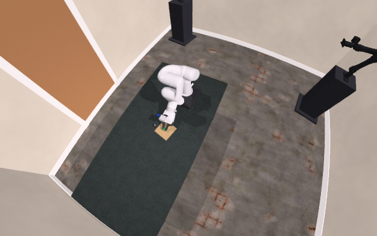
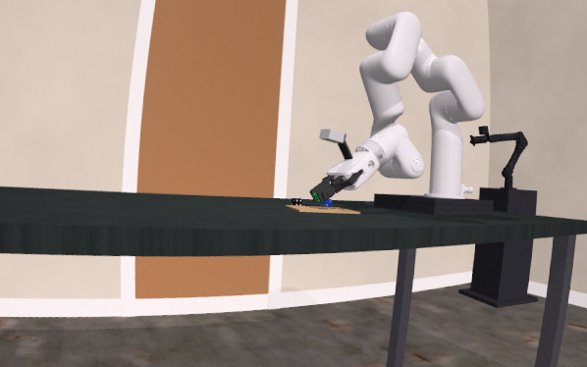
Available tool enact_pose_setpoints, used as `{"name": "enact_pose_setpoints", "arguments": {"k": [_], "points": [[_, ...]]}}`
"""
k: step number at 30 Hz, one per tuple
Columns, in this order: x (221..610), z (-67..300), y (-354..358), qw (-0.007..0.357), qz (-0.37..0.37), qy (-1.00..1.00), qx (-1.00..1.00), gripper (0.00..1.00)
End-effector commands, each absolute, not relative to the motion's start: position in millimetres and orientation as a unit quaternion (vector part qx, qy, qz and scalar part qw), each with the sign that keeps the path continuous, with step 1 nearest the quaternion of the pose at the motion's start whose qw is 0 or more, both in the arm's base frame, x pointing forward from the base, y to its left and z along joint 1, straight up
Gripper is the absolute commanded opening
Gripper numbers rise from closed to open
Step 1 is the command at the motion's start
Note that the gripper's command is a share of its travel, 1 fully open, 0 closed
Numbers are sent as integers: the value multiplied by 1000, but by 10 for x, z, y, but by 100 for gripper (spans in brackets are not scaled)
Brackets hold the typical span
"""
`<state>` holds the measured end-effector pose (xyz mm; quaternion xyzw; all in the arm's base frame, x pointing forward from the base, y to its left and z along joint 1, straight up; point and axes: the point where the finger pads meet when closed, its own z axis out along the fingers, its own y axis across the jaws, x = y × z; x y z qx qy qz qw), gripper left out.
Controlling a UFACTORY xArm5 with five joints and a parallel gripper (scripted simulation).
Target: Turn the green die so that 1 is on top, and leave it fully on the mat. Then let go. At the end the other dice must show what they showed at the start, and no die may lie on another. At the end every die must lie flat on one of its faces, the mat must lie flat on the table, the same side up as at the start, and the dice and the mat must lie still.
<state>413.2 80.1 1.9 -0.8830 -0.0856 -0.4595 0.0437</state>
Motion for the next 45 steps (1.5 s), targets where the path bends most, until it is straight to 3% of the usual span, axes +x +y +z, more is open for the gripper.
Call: {"name": "enact_pose_setpoints", "arguments": {"k": [1, 45], "points": [[4135, 24, 801, 44, -460, -86, -883, 15], [4136, -83, 801, 44, -460, -86, -882, 15]]}}
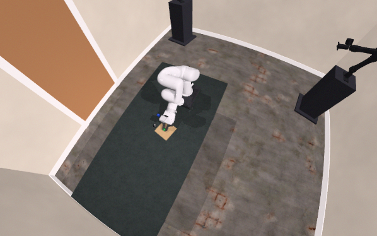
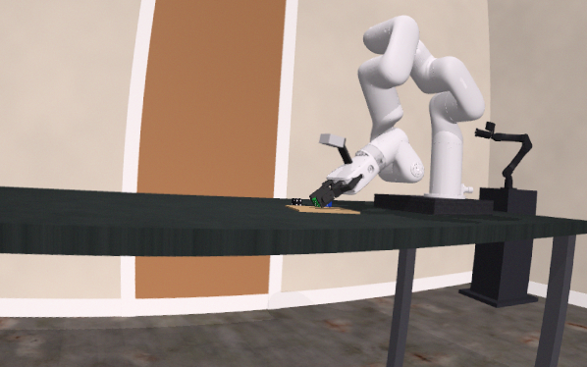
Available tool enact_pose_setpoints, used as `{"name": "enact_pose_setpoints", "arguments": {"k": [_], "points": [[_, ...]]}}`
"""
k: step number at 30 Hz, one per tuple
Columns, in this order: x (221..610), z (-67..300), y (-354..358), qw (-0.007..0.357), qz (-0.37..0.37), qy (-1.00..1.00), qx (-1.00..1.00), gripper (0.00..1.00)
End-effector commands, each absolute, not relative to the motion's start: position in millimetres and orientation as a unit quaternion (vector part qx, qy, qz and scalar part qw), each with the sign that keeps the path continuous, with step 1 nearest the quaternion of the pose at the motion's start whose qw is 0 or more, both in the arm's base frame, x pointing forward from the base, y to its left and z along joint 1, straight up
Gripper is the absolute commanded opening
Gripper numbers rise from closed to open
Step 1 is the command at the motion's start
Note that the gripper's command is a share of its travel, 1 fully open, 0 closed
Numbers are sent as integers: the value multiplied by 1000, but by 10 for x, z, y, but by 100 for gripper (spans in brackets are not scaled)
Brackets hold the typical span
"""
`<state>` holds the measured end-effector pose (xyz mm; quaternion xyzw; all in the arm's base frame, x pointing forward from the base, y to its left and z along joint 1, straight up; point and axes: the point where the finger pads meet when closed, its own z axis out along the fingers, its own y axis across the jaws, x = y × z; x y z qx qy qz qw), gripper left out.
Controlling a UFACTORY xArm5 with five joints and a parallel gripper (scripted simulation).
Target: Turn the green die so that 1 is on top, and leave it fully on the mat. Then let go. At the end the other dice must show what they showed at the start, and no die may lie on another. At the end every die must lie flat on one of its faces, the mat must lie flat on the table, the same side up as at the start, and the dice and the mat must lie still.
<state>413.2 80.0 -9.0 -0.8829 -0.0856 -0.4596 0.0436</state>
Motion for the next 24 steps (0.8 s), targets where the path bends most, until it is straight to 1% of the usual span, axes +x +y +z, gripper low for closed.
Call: {"name": "enact_pose_setpoints", "arguments": {"k": [1, 20, 21, 23, 24], "points": [[4136, -83, 801, 44, -460, -86, -882, 15], [4136, -83, 801, 44, -460, -86, -882, 15], [4136, -83, 801, 44, -460, -86, -882, 19], [4136, -83, 801, 44, -460, -86, -882, 19], [4136, -83, 801, 44, -460, -86, -882, 23]]}}
